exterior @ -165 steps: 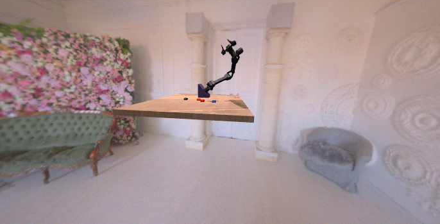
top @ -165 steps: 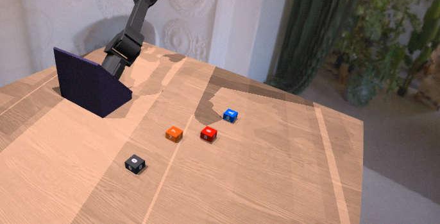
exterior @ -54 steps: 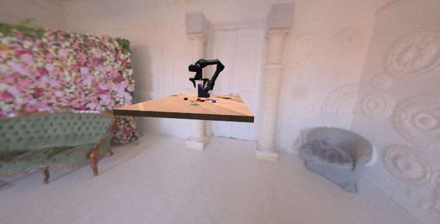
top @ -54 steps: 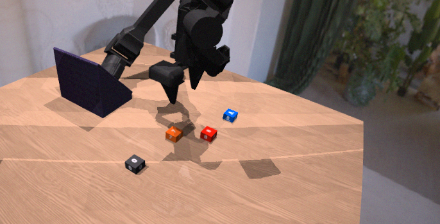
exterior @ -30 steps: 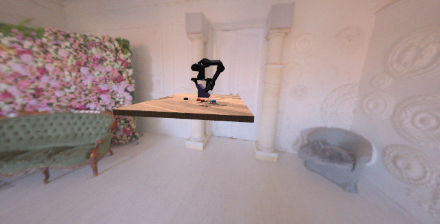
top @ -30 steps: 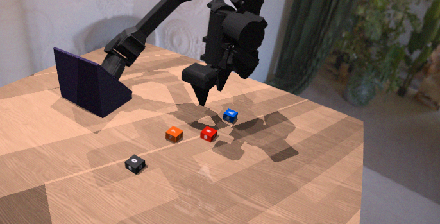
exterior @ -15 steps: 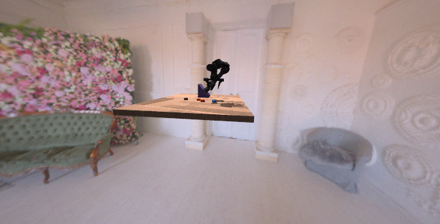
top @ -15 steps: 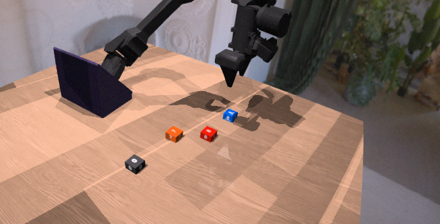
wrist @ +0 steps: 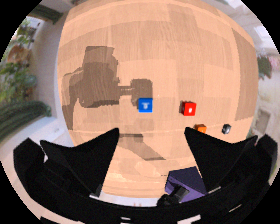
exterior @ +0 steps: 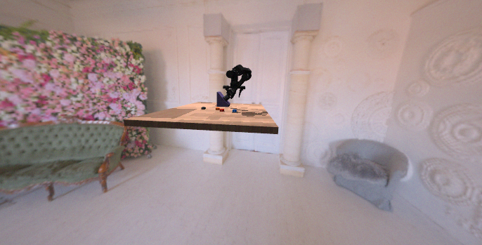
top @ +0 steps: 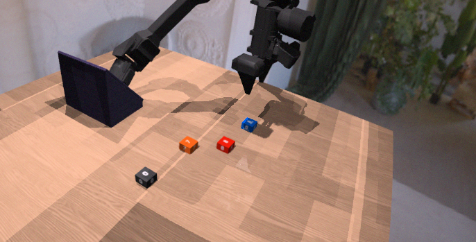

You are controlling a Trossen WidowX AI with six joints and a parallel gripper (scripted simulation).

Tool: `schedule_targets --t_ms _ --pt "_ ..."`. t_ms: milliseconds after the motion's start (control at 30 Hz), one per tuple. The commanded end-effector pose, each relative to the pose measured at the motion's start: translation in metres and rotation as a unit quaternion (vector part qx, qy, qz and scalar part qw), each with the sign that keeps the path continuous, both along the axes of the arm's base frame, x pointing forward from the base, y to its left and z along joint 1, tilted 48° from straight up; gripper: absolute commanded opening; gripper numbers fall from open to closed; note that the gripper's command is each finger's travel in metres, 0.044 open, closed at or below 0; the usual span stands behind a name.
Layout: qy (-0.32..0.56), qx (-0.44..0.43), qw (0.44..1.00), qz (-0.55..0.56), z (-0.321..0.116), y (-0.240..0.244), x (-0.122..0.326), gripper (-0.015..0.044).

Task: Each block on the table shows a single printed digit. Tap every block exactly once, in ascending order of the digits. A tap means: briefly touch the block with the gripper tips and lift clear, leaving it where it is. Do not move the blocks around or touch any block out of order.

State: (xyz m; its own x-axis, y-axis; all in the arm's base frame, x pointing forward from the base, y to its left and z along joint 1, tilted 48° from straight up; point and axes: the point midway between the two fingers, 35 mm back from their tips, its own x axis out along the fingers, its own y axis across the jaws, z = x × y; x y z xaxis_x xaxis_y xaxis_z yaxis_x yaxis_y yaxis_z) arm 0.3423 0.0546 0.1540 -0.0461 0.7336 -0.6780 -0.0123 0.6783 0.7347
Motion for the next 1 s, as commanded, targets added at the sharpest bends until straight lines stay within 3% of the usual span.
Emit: schedule_targets --t_ms 0,133,367,767,967 --pt "0.002 0.002 1.0 -0.002 0.001 0.001 0.0 0.04" --pt "0.002 -0.003 1.0 -0.004 -0.01 -0.012 0.003 0.04" --pt "0.001 -0.023 1.0 -0.01 -0.094 -0.103 0.003 0.04" --pt "0.003 -0.007 1.0 -0.003 -0.22 -0.212 -0.073 0.04" --pt "0.002 -0.006 1.0 -0.003 -0.222 -0.213 -0.075 0.04"
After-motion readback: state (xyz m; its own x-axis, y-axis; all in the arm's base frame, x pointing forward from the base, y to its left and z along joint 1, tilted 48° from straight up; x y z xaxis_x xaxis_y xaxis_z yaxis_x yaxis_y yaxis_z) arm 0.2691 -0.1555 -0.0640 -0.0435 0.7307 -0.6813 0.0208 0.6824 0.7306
